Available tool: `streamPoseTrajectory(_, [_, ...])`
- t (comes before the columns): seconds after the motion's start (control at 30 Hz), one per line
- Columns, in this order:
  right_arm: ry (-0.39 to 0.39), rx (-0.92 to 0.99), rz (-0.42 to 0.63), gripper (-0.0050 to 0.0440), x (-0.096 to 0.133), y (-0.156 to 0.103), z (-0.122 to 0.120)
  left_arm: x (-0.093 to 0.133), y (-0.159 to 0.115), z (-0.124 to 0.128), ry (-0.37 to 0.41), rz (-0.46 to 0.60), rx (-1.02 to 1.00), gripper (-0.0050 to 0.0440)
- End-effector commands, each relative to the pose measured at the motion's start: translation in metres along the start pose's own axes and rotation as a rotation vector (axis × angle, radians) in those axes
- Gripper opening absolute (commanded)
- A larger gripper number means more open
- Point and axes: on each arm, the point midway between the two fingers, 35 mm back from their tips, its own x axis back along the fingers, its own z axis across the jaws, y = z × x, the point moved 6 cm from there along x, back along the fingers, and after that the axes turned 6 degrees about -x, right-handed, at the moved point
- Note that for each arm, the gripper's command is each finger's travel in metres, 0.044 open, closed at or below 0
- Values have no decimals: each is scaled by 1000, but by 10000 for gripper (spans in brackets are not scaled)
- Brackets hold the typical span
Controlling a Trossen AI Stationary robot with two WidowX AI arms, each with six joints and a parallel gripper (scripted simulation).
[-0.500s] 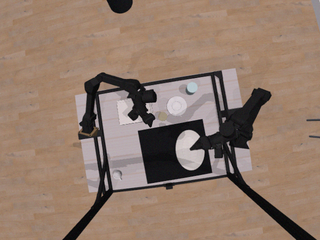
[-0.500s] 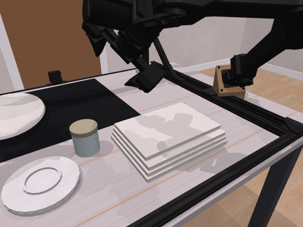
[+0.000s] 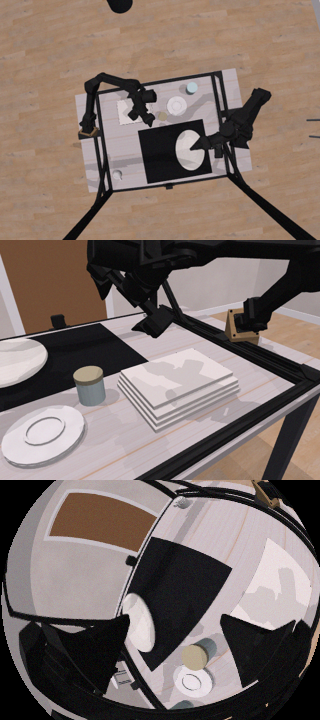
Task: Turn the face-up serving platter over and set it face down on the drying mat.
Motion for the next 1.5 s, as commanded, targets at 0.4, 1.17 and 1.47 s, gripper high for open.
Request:
streamPoseTrajectory(0.4, [116, -357, -24, 440, 13, 37, 23, -20, 22, 23, 8, 126, 412, 440])
streamPoseTrajectory(1.17, [255, -913, 74, 440, 38, 77, 59, -41, 62, 48, 142, 280, 1001, 440])
streamPoseTrajectory(1.47, [286, -1185, 171, 440, 52, 92, 77, -49, 84, 57, 260, 329, 1304, 440])
